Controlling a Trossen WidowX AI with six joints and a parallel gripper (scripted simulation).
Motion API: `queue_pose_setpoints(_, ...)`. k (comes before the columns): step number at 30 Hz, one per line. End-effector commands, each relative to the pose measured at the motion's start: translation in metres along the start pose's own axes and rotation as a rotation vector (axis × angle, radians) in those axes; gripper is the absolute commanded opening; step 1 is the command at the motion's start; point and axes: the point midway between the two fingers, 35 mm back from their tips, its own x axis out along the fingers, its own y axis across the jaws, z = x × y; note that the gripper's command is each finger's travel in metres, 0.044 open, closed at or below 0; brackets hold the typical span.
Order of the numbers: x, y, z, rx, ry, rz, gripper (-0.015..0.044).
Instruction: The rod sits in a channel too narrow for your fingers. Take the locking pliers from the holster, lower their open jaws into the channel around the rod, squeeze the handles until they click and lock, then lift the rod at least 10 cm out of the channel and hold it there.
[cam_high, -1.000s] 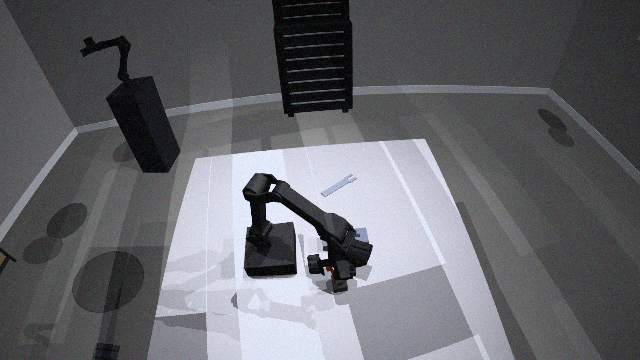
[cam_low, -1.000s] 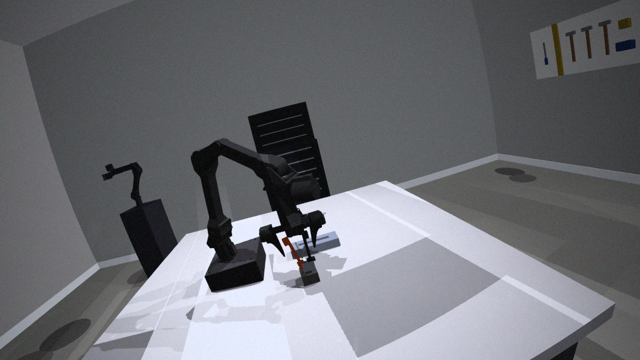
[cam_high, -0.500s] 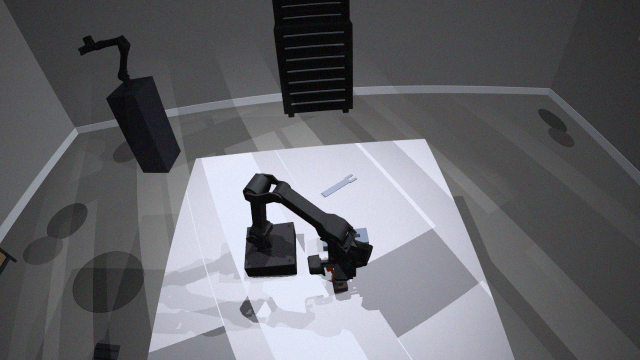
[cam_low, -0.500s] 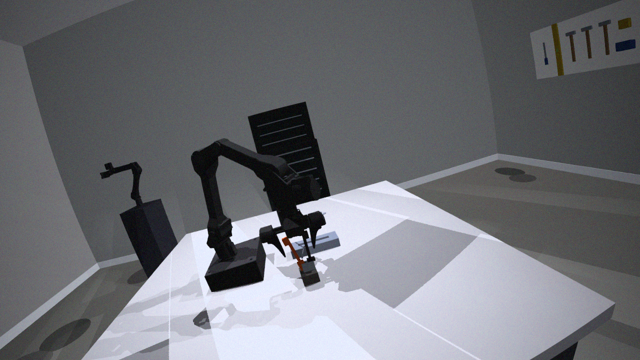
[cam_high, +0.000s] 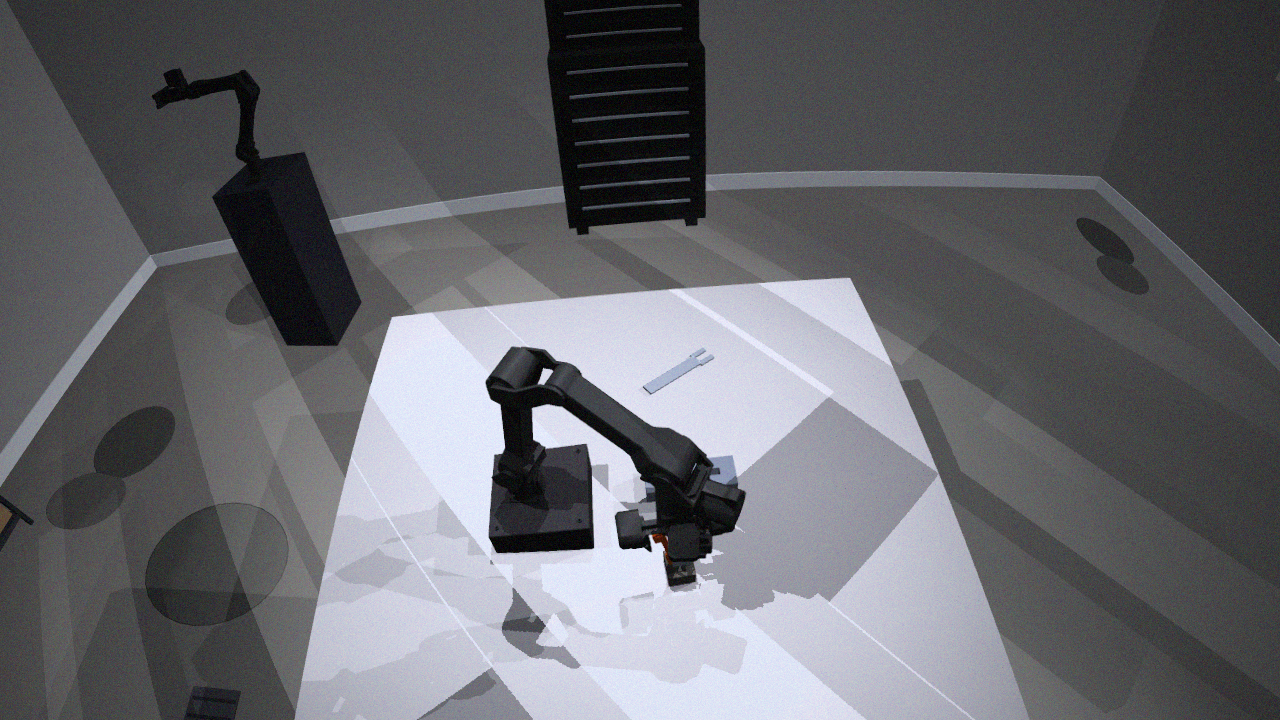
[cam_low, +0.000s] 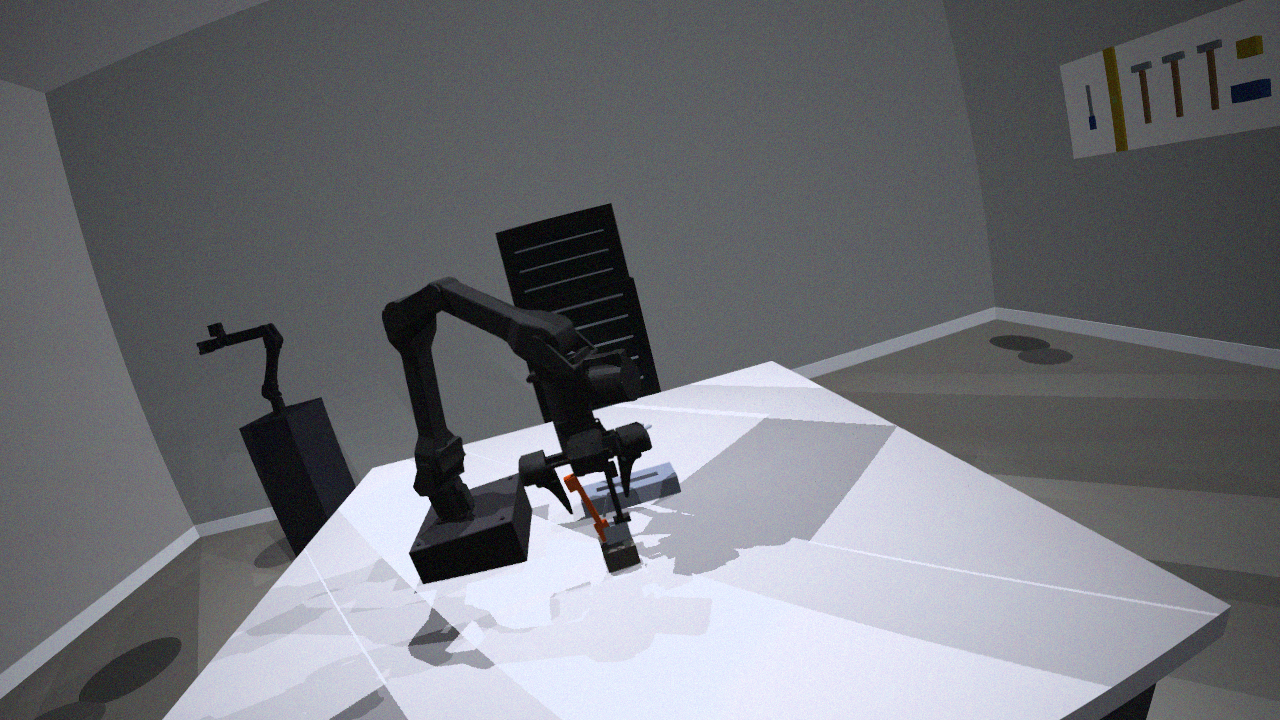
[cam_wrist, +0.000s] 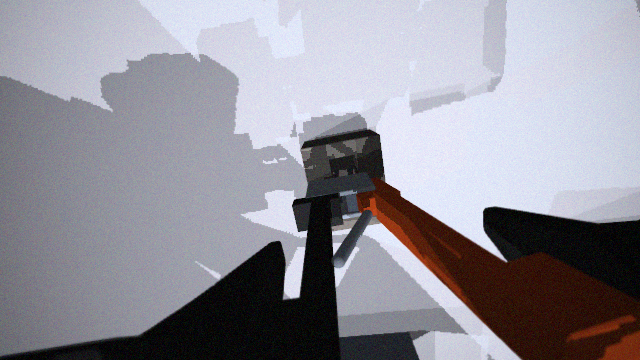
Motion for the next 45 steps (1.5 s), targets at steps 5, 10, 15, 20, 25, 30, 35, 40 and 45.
queue_pose_setpoints(5,0.0004,-0.0001,0.0006,-0.006,-0.003,-0.001,0.0392)
queue_pose_setpoints(10,0.0004,-0.0001,0.0006,-0.006,-0.003,-0.001,0.0385)
queue_pose_setpoints(15,0.0004,-0.0001,0.0006,-0.006,-0.003,-0.001,0.0379)
queue_pose_setpoints(20,0.0004,-0.0001,0.0006,-0.006,-0.003,-0.001,0.0372)
queue_pose_setpoints(25,0.0004,-0.0001,0.0006,-0.006,-0.003,-0.001,0.0365)
queue_pose_setpoints(30,0.0004,-0.0001,0.0006,-0.006,-0.003,-0.001,0.0359)
queue_pose_setpoints(35,0.0004,-0.0001,0.0006,-0.006,-0.003,-0.001,0.0352)
queue_pose_setpoints(40,0.0004,-0.0001,0.0006,-0.006,-0.003,-0.001,0.0345)
queue_pose_setpoints(45,0.0004,-0.0001,0.0006,-0.006,-0.003,-0.001,0.0339)
